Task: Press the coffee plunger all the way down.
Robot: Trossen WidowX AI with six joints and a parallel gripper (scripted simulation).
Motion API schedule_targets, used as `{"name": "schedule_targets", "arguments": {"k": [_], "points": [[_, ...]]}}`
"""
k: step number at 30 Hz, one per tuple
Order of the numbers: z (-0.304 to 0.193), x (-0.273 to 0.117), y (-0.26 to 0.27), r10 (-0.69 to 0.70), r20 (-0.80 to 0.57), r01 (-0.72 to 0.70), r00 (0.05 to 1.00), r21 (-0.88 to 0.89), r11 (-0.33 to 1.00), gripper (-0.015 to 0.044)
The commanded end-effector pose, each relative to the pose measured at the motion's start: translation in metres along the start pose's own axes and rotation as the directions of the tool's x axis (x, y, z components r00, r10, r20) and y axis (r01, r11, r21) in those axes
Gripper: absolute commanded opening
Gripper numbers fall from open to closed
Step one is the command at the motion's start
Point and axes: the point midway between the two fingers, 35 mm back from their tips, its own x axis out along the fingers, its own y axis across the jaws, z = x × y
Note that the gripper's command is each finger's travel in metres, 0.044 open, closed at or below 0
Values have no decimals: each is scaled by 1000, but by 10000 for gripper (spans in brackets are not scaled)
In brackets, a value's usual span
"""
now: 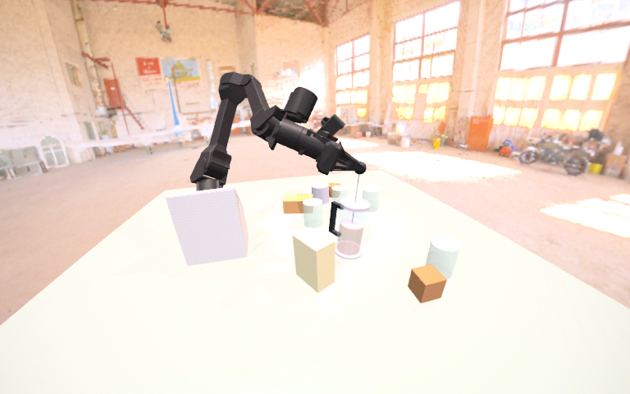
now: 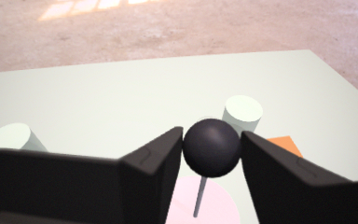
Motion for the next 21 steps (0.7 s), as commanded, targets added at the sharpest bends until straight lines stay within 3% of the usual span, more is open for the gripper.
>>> {"name": "schedule_targets", "arguments": {"k": [1,21], "points": [[-32,7,0,0,-75,3,997,30,1000,123],[-50,31,1,3,-71,-1,997,32,999,123]]}}
